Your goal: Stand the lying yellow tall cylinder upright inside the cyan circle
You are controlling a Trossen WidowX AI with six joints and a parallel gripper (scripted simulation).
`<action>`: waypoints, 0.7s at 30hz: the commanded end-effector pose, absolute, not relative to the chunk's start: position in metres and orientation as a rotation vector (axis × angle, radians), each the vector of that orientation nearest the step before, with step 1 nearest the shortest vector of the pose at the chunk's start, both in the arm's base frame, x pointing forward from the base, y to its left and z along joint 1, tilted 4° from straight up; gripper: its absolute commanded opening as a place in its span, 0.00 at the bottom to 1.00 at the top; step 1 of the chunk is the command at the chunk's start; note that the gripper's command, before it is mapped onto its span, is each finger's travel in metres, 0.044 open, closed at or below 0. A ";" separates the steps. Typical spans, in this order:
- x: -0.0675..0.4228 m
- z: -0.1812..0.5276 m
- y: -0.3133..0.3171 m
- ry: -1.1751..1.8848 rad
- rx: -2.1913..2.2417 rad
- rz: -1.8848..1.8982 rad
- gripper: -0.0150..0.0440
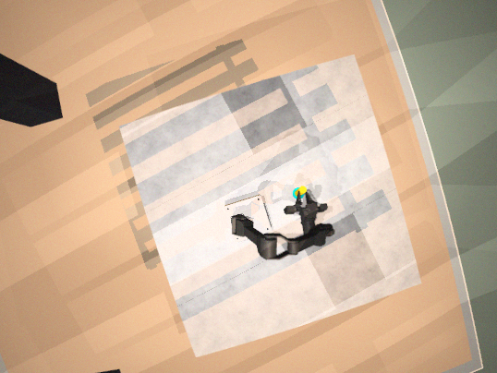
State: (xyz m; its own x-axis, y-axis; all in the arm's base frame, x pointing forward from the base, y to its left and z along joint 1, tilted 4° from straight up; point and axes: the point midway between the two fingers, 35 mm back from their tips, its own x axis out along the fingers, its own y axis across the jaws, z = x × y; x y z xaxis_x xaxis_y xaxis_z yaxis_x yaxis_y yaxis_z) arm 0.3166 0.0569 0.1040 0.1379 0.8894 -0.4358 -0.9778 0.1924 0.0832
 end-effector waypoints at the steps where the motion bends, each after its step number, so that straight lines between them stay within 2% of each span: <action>1: 0.316 0.105 0.056 0.403 -0.230 1.364 0.43; 21: 0.318 0.113 0.048 0.247 -0.185 1.316 0.43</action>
State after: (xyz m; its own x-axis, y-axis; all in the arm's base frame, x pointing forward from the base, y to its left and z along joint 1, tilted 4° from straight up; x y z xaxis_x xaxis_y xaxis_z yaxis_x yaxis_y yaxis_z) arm 0.3190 0.0485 0.1122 0.2204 0.9267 -0.3043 -0.9717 0.2358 0.0144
